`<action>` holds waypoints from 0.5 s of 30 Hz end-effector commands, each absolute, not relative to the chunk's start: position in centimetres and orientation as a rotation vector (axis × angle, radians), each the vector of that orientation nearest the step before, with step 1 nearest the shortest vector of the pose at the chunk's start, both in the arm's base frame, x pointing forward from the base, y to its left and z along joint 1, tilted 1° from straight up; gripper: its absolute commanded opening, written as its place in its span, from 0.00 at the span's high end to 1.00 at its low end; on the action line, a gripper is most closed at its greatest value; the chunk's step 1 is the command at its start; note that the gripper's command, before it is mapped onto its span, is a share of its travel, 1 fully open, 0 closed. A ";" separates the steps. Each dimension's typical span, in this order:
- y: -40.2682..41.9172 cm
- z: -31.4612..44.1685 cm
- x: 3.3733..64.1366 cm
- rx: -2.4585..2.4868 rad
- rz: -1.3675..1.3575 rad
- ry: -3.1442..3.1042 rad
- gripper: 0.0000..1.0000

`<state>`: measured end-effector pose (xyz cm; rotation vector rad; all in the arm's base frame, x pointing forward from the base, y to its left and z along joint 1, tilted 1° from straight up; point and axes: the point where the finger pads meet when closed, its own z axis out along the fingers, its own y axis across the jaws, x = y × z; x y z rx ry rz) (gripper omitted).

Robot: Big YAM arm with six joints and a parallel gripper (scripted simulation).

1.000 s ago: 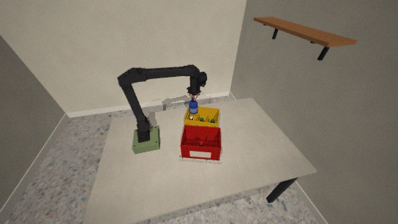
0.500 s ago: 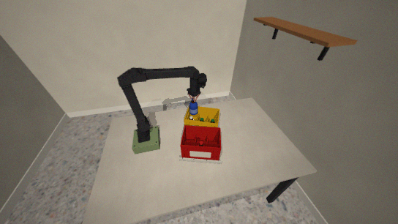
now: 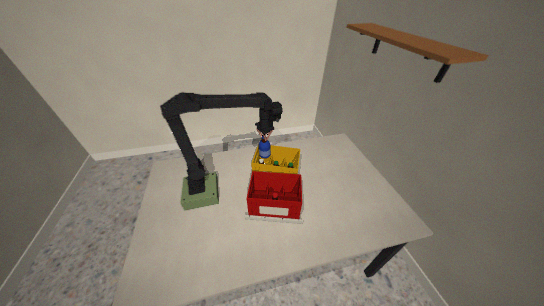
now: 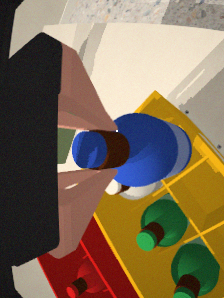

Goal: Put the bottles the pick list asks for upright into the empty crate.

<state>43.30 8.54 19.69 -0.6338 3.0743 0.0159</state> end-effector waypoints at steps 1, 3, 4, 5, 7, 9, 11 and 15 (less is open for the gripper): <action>8.2 21.4 44.0 -0.629 0.013 3.015 1.00; 8.2 20.8 43.6 -0.632 0.014 3.027 1.00; 8.2 20.7 43.6 -0.631 0.014 3.026 1.00; 8.2 20.6 43.7 -0.631 0.014 3.026 1.00; 8.2 20.4 43.8 -0.631 0.014 3.026 1.00; 8.2 20.0 43.7 -0.632 0.014 3.030 1.00; 8.2 20.0 43.7 -0.632 0.014 3.030 1.00; 8.3 19.6 43.6 -0.632 0.014 3.030 1.00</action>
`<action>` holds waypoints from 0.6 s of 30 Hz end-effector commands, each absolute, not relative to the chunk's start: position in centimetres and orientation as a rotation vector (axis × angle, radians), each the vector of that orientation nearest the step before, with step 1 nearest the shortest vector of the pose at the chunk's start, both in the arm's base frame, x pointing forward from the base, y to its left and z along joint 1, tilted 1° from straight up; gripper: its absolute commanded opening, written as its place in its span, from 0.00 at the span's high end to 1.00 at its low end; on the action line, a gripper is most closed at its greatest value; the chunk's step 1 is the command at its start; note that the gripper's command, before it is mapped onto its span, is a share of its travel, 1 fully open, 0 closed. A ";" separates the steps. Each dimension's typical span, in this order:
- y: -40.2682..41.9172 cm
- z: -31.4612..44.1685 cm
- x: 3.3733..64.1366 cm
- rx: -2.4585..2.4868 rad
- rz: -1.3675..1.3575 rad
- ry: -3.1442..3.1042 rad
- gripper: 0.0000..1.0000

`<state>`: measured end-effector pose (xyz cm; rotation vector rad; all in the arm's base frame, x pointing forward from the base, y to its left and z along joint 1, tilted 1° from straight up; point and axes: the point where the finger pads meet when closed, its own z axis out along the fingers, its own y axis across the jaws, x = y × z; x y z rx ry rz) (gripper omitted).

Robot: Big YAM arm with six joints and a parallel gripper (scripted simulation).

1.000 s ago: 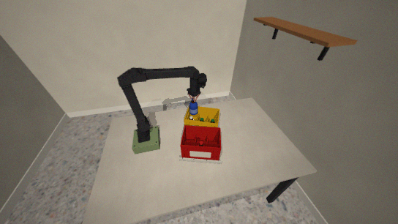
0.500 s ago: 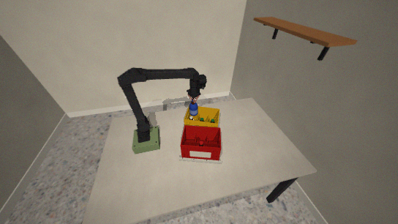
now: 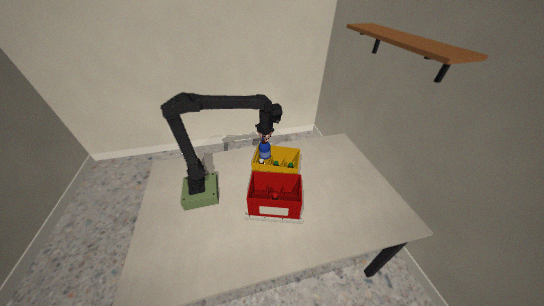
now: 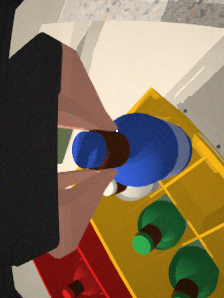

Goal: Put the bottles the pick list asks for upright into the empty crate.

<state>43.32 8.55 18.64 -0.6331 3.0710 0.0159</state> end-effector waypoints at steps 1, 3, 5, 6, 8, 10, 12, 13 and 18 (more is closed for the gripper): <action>8.3 19.4 43.7 -0.633 0.014 3.033 1.00; 8.3 19.1 43.7 -0.633 0.014 3.035 1.00; 8.3 19.6 43.9 -0.630 0.014 3.019 1.00; 8.3 19.4 43.8 -0.631 0.014 3.021 1.00; 8.3 19.2 43.8 -0.631 0.014 3.021 1.00; 8.3 18.6 43.7 -0.633 0.014 3.031 1.00; 8.3 18.4 43.8 -0.633 0.014 3.032 1.00; 8.3 18.4 43.8 -0.633 0.014 3.032 1.00; 8.4 18.0 43.7 -0.633 0.014 3.031 1.00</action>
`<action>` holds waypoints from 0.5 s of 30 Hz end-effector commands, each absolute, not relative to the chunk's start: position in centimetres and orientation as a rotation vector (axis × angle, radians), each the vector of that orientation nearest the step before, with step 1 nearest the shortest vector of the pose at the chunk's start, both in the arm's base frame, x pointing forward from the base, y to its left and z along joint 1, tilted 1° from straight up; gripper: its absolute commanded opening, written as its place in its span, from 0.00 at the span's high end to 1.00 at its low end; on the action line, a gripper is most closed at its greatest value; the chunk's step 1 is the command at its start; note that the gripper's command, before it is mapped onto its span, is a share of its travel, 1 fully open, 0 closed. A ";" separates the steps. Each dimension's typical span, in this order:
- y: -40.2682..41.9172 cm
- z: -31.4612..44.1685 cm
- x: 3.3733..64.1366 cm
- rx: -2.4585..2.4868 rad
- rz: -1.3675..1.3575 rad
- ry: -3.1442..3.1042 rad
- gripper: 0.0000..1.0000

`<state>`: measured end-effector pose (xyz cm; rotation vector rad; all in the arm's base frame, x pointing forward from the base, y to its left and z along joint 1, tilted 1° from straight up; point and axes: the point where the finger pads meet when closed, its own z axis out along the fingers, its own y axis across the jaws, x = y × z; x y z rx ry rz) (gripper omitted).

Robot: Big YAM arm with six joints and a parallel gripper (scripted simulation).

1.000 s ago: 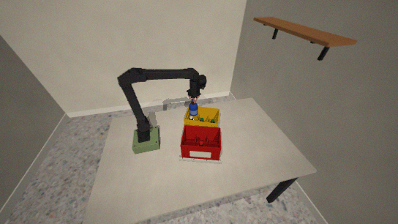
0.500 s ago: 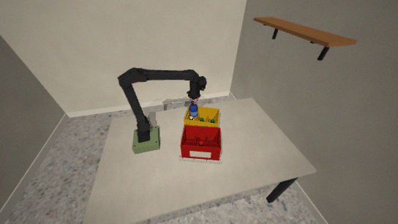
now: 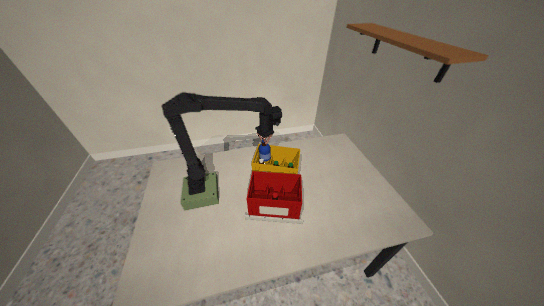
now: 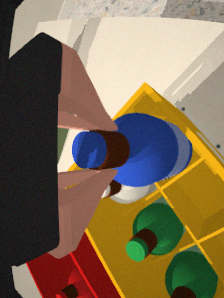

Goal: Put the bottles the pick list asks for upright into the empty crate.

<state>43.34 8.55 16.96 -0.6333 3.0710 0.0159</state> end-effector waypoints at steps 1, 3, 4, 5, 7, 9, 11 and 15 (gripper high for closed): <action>8.4 17.8 43.7 -0.633 0.014 3.033 1.00; 8.4 17.9 43.8 -0.632 0.014 3.027 1.00; 8.4 17.8 43.7 -0.632 0.014 3.025 1.00; 8.5 17.9 43.9 -0.631 0.014 3.021 1.00; 8.5 17.3 43.8 -0.633 0.014 3.030 1.00; 8.5 16.9 43.7 -0.634 0.015 3.036 1.00; 8.5 16.9 44.0 -0.633 0.014 3.032 1.00; 8.5 16.9 43.8 -0.632 0.014 3.025 1.00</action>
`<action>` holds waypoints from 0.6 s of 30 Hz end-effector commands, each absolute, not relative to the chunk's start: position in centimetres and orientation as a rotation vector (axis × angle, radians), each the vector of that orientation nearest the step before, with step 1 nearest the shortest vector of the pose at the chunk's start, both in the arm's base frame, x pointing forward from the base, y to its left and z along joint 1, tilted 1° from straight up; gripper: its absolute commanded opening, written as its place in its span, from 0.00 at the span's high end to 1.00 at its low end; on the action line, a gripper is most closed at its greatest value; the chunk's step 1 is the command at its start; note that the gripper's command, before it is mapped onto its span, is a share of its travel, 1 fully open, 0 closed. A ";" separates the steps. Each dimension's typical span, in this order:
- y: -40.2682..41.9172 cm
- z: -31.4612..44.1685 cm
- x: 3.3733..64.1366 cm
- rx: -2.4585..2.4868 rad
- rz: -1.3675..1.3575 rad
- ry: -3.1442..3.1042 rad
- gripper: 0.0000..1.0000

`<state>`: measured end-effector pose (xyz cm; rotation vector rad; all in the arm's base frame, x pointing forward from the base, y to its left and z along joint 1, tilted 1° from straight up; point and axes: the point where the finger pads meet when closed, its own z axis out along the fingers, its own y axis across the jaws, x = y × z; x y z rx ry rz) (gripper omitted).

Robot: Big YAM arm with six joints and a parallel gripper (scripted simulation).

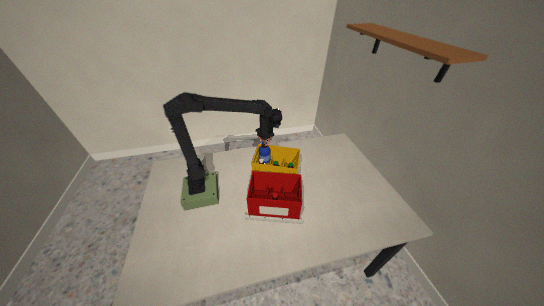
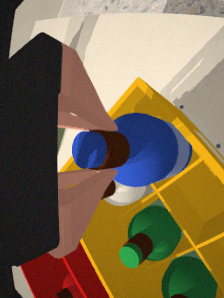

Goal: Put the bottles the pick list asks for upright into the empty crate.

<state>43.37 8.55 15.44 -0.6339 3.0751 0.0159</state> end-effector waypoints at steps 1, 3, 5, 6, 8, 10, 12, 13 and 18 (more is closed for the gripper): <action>8.6 17.1 44.0 -0.630 0.014 3.018 1.00; 8.6 16.7 43.8 -0.631 0.014 3.022 1.00; 8.6 16.4 43.7 -0.632 0.014 3.025 1.00; 8.6 16.4 43.9 -0.632 0.014 3.024 1.00; 8.6 15.8 43.8 -0.633 0.015 3.034 1.00; 8.7 15.7 43.9 -0.633 0.015 3.031 1.00; 8.7 15.7 43.8 -0.632 0.014 3.025 1.00; 8.7 15.7 43.8 -0.632 0.014 3.025 1.00; 8.8 14.9 43.7 -0.634 0.015 3.036 1.00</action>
